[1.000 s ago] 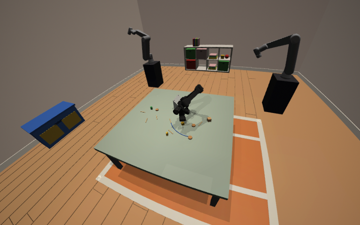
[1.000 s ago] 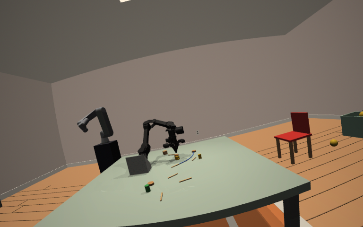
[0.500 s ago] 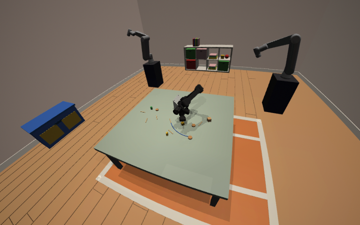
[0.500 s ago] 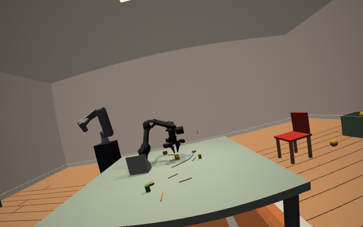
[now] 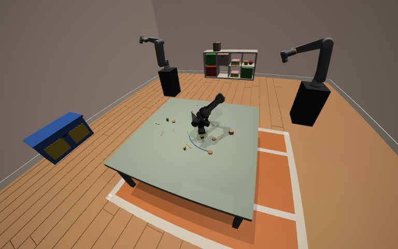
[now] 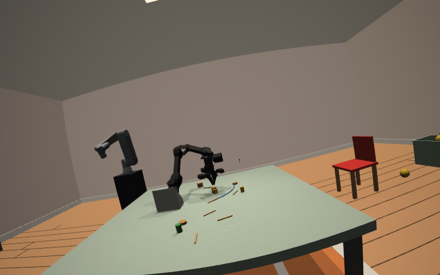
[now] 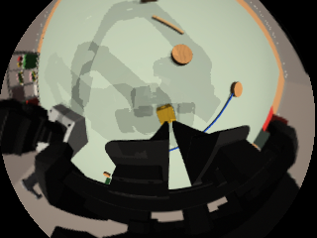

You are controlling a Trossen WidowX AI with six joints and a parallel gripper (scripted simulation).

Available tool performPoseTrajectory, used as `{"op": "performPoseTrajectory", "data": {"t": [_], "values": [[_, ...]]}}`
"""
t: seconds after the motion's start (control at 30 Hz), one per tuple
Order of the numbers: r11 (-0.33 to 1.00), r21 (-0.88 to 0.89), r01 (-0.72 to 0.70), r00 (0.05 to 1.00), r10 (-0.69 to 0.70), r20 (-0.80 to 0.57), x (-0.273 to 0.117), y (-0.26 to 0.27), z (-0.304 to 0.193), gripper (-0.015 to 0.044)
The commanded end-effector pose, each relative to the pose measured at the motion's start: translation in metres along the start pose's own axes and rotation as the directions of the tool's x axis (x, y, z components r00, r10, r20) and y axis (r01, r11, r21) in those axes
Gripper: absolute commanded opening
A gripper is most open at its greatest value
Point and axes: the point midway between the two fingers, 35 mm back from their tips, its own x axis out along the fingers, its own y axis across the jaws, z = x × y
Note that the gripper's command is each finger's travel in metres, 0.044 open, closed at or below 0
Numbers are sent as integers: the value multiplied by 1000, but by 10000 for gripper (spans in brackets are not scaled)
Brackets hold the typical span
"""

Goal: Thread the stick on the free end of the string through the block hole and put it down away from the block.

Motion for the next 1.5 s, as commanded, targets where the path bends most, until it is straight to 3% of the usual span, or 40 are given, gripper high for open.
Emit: {"op": "performPoseTrajectory", "data": {"t": [0.0,0.37,0.43,0.53,0.7,0.87,0.93,1.07,1.47], "values": [[1000,0,0,1000,0,0,0,0,0,0],[1000,0,0,1000,0,0,0,0,0,0],[997,73,0,1000,0,-1,0,0,-2,53],[927,376,1,1000,1,-5,0,2,-12,131],[593,805,7,1000,3,-11,-1,5,-30,263],[84,996,15,1000,5,-15,-1,10,-47,394],[-136,991,17,1000,6,-16,-1,12,-53,440],[-367,930,19,1000,7,-18,-1,15,-63,440],[-874,485,16,1000,8,-19,-2,24,-84,440]]}}
